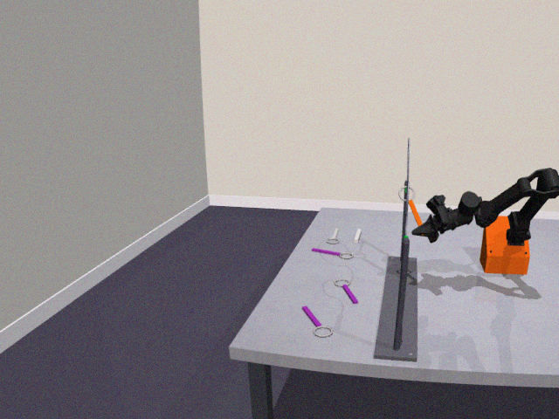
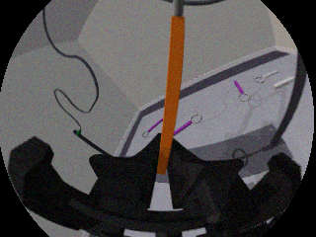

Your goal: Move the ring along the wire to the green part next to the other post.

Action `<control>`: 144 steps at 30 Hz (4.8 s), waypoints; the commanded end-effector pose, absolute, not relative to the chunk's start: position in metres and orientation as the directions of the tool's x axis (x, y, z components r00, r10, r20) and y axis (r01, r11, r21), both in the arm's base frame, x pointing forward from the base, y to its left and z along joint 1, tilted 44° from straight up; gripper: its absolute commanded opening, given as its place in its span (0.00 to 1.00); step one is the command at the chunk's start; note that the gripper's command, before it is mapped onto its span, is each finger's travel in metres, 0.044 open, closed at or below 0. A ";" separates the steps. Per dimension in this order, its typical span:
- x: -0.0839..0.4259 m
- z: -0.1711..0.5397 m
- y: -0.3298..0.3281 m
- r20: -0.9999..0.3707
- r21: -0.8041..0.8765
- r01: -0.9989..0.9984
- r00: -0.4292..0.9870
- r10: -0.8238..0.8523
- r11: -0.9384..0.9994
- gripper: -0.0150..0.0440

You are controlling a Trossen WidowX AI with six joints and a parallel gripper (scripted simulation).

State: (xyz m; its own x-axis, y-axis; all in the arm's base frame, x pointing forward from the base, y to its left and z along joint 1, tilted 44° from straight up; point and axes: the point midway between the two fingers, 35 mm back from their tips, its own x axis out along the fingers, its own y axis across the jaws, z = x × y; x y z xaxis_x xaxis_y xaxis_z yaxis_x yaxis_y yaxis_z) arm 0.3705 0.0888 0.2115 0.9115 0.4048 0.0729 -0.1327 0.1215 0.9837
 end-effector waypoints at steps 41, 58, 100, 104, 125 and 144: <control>0.370 0.155 0.071 -0.085 0.892 -0.109 0.913 0.400 0.439 0.00; 0.370 0.132 0.055 -0.150 0.810 -0.106 0.913 0.380 0.577 0.00; 0.369 0.092 0.014 -0.204 0.721 -0.103 0.914 0.352 0.686 0.00; 0.369 0.089 0.011 -0.204 0.721 -0.103 0.914 0.351 0.686 0.00; 0.369 0.073 0.013 -0.203 0.721 -0.103 0.914 0.351 0.686 0.00; 0.369 0.071 0.015 -0.203 0.721 -0.103 0.914 0.351 0.686 0.00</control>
